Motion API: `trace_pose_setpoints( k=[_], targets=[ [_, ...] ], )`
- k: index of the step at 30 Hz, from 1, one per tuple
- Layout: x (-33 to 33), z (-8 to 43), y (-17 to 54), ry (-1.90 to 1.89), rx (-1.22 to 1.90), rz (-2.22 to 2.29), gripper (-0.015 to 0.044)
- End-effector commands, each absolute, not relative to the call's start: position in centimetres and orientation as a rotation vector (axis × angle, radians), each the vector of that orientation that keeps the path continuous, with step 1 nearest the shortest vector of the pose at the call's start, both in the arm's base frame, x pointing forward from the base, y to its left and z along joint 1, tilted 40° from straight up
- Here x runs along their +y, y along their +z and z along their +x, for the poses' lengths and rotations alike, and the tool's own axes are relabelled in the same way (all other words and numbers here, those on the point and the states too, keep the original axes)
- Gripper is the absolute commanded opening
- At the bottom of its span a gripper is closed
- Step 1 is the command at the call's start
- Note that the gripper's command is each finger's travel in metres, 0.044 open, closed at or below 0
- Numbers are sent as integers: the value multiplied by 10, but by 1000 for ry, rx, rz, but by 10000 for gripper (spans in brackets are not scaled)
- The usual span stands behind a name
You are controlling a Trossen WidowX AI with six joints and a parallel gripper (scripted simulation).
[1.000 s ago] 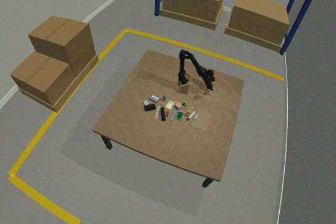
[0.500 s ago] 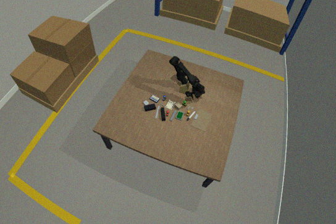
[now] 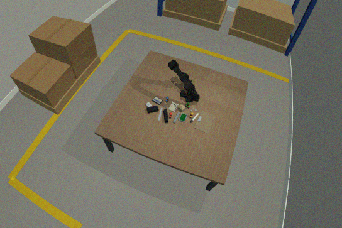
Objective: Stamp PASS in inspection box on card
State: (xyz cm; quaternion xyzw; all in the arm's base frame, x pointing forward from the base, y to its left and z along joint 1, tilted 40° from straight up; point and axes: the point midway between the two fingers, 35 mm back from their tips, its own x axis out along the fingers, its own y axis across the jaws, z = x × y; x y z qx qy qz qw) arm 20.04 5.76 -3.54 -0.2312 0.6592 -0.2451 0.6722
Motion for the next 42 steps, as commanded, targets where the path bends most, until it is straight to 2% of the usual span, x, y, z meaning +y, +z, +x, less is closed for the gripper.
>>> trace_pose_setpoints(
  k=[1,42],
  targets=[
    [54,202,-37,-563,1479,-517,222],
    [11,203,-89,-565,1478,-519,222]
  ],
)
